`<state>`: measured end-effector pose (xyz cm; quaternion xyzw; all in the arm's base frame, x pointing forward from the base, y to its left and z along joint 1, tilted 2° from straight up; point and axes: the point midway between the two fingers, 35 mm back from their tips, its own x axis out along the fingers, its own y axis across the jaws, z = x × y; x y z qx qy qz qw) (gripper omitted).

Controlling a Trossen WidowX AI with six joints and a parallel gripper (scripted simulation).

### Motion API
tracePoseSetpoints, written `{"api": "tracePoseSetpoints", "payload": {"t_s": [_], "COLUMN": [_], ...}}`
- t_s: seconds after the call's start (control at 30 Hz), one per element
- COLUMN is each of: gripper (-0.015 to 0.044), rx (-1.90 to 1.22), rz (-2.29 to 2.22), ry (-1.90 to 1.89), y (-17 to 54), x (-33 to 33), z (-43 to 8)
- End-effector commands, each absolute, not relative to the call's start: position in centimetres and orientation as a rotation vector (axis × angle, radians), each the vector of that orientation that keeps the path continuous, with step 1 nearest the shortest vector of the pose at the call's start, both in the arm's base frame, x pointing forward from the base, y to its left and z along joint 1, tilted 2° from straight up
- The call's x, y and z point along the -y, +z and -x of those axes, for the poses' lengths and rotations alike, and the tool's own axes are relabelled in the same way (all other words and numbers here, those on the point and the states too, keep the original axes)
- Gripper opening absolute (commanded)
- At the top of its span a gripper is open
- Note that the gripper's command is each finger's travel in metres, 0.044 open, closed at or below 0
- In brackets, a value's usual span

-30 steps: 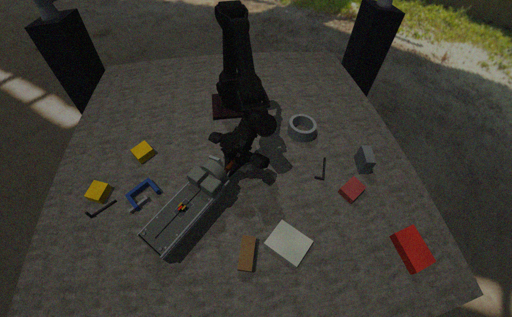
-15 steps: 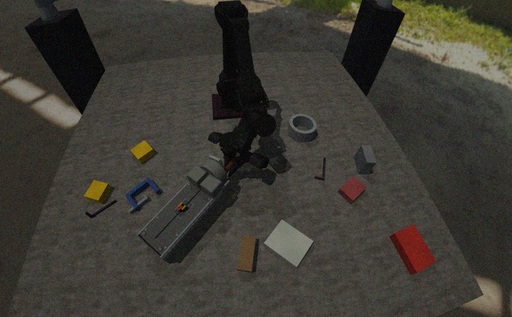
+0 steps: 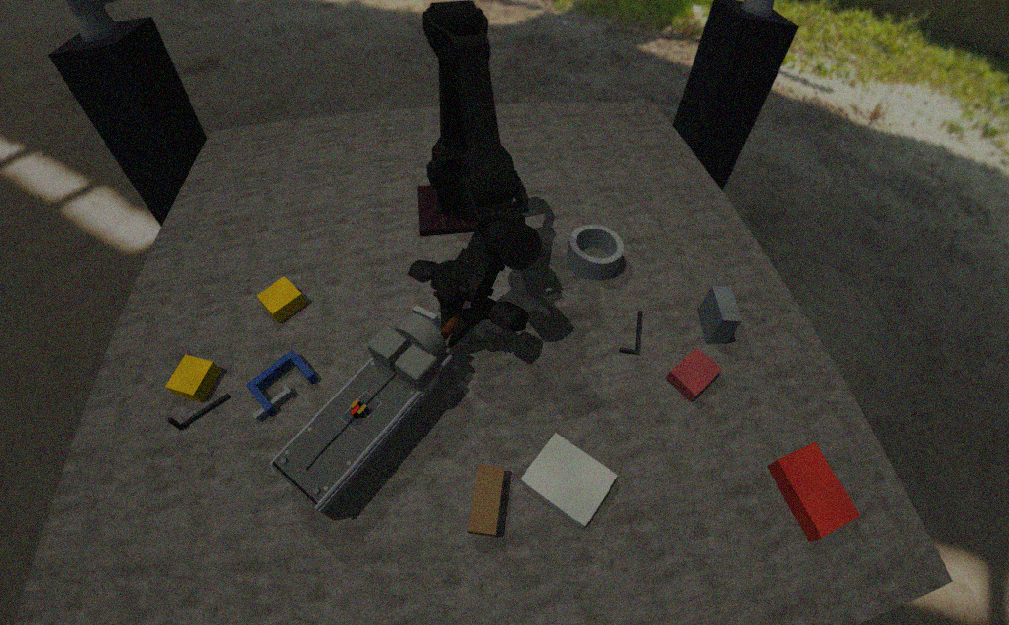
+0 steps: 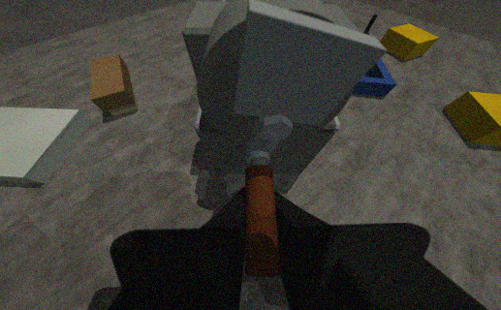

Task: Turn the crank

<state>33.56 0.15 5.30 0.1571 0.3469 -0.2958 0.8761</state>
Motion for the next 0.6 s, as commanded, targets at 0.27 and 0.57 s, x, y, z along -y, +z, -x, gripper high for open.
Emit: {"api": "tracePoseSetpoints", "payload": {"t_s": [0.27, 0.57], "gripper": [0.0000, 0.0000], "rx": [-0.729, -0.729], "rz": [-0.316, -0.316], "ry": [-0.638, -0.638], "y": [5.09, 5.18], "x": [0.74, 1.03], "z": [-32.83, -32.58]}}
